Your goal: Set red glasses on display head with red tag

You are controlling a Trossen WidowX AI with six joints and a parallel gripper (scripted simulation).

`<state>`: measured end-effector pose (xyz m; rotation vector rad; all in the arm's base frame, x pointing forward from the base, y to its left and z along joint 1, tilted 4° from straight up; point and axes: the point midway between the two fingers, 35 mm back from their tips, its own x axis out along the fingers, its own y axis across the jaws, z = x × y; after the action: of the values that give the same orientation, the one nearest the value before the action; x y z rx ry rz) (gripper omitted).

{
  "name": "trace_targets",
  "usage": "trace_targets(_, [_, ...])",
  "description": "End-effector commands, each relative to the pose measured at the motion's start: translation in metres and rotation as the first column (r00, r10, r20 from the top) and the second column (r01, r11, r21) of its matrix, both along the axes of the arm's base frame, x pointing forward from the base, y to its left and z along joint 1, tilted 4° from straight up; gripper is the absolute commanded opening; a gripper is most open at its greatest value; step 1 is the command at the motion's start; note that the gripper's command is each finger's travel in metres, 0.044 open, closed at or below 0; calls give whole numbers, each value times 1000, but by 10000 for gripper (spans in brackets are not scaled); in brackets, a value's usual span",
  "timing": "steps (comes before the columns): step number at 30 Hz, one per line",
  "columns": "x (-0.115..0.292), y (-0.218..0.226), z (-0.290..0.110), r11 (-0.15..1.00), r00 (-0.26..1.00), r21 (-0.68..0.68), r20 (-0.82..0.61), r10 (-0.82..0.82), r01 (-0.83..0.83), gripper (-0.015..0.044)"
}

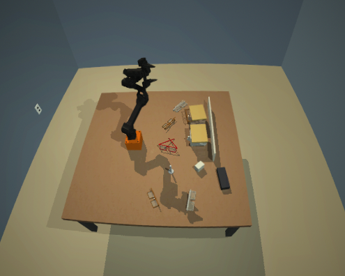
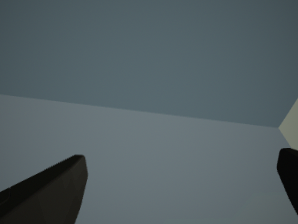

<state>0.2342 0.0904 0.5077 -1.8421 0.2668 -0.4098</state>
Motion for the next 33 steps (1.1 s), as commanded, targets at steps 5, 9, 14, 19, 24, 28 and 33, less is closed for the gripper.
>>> trace_targets(5, [0, 0, 0, 1000, 1000, 0, 0, 0, 0, 440])
trace_targets(9, [-1, -1, 1, 1000, 1000, 10, 8, 7, -7, 414])
trace_targets(14, [-37, -17, 35, 963, 966, 186, 208, 153, -193, 282])
trace_targets(19, [-73, -46, 66, 868, 876, 305, 411, 251, -392, 200])
trace_targets(24, [-100, -88, 84, 729, 765, 397, 587, 264, -557, 200])
trace_targets(28, [-112, -130, 89, 596, 679, 455, 701, 217, -661, 200])
trace_targets(33, [-113, -152, 90, 505, 610, 449, 764, 209, -737, 200])
